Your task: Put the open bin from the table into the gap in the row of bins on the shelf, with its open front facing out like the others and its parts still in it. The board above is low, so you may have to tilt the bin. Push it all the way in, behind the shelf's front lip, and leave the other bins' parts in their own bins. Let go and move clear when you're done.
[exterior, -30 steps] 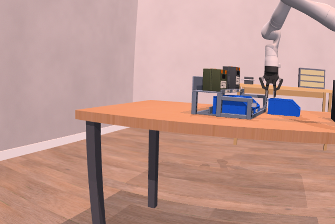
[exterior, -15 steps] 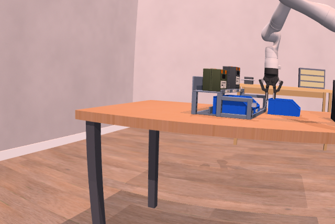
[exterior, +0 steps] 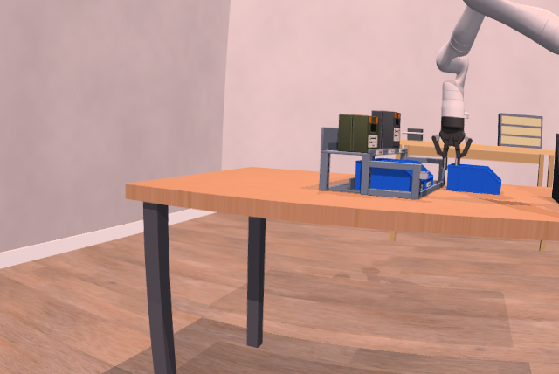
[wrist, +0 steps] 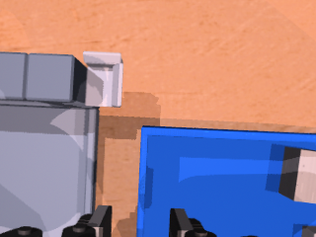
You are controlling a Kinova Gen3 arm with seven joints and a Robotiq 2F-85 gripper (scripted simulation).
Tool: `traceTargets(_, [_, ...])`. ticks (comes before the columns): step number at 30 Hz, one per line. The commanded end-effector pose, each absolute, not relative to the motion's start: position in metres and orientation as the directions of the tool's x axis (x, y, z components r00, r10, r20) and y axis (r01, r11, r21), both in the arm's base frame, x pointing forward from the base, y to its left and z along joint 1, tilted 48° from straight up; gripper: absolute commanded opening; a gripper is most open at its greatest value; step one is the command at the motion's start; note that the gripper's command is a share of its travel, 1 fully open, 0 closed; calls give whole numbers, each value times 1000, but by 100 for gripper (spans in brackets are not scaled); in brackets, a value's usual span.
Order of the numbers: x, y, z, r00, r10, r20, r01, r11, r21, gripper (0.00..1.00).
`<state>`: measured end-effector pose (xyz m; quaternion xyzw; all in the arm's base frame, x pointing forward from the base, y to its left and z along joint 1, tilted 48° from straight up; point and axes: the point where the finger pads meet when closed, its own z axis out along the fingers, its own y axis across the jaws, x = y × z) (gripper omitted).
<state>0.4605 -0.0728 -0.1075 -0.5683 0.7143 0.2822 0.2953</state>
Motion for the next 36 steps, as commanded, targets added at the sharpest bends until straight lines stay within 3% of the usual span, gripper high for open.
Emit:
traceTargets(1, [461,-74,-107,-180,-646,-742,-978,196,66,39])
traceTargets(9, [461,-74,-107,-180,-646,-742,-978,196,66,39])
traceTargets(10, [461,-74,-107,-180,-646,-742,-978,196,66,10])
traceTargets(36, [461,-74,-107,-180,-646,-741,-978,196,66,10])
